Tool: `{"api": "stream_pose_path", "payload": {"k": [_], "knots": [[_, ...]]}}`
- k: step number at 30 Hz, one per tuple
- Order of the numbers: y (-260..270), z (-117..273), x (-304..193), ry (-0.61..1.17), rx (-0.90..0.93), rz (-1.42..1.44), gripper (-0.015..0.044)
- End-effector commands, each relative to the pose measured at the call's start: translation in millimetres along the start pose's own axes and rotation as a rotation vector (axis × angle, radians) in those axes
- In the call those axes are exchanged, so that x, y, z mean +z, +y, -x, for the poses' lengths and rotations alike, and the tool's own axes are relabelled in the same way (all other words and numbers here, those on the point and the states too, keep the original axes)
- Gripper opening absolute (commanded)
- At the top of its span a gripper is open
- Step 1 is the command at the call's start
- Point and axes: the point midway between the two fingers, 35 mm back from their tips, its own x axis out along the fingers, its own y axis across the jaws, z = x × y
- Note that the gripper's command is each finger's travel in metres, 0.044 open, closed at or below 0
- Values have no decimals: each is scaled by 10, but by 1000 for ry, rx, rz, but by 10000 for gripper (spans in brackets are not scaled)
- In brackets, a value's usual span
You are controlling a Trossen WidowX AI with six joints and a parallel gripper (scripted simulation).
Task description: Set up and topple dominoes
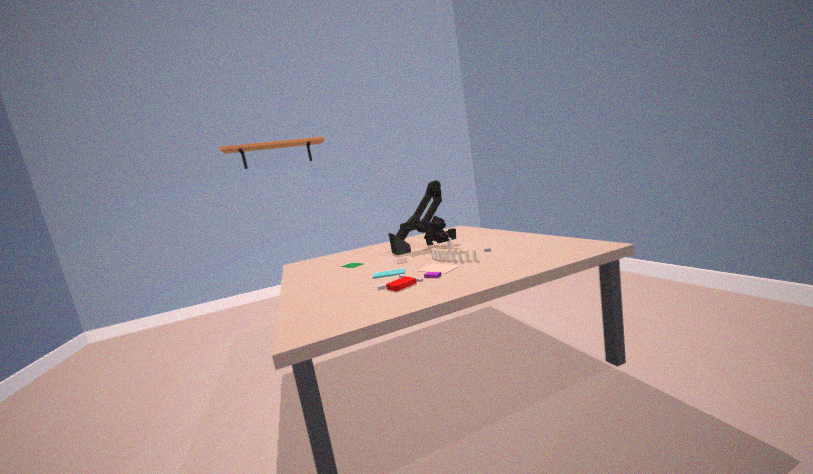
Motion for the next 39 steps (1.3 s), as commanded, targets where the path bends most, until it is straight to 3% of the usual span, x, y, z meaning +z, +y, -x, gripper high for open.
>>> {"api": "stream_pose_path", "payload": {"k": [1, 7, 23, 39], "knots": [[3, -2, -9, 2, 3, -6, 26], [3, -2, -9, 2, 3, -6, 26], [5, -2, -4, 2, 3, -6, 440], [20, 51, 473, 0, 1, -2, 440]]}}
